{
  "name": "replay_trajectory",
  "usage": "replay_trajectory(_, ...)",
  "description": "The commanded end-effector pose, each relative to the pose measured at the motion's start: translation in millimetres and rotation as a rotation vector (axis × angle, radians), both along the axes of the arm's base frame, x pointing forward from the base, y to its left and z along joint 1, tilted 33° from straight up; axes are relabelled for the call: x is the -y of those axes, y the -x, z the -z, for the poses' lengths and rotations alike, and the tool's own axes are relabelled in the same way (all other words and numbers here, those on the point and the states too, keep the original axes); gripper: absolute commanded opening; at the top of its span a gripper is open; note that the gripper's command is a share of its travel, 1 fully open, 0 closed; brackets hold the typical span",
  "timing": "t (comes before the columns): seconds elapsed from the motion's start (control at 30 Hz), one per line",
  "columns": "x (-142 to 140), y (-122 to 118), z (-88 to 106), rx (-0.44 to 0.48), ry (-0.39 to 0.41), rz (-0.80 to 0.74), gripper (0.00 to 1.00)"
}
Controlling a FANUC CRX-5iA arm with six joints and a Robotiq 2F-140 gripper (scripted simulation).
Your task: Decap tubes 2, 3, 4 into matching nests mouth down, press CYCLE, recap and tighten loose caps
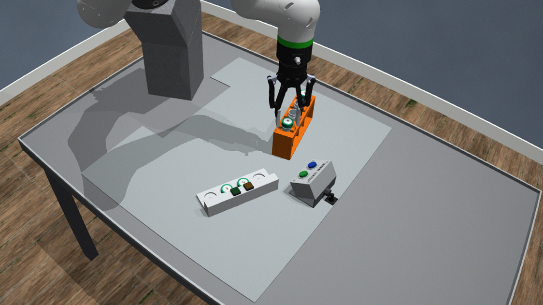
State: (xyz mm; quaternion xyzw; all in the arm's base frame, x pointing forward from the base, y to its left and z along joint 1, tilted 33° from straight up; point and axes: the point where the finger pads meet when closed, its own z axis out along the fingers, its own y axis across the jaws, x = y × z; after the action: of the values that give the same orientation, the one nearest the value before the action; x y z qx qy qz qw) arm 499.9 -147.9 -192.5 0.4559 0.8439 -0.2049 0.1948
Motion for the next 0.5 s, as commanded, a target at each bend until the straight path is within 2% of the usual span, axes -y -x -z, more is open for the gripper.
replay_trajectory(0.0,0.0,-0.4,-0.3,-0.008,0.001,0.003,0.35)
replay_trajectory(0.2,0.0,-0.4,-0.3,-0.008,0.001,0.003,0.35)
replay_trajectory(0.23,0.0,-0.4,-0.3,0.036,-0.011,0.073,0.35)
replay_trajectory(0.3,0.0,-0.4,-0.3,0.036,-0.011,0.073,0.35)
replay_trajectory(0.4,0.0,-0.4,-0.3,0.167,-0.045,0.283,0.35)
replay_trajectory(0.43,0.0,-0.4,-0.3,0.167,-0.045,0.283,0.35)
replay_trajectory(0.47,0.0,-0.4,-0.3,0.21,-0.056,0.352,0.35)
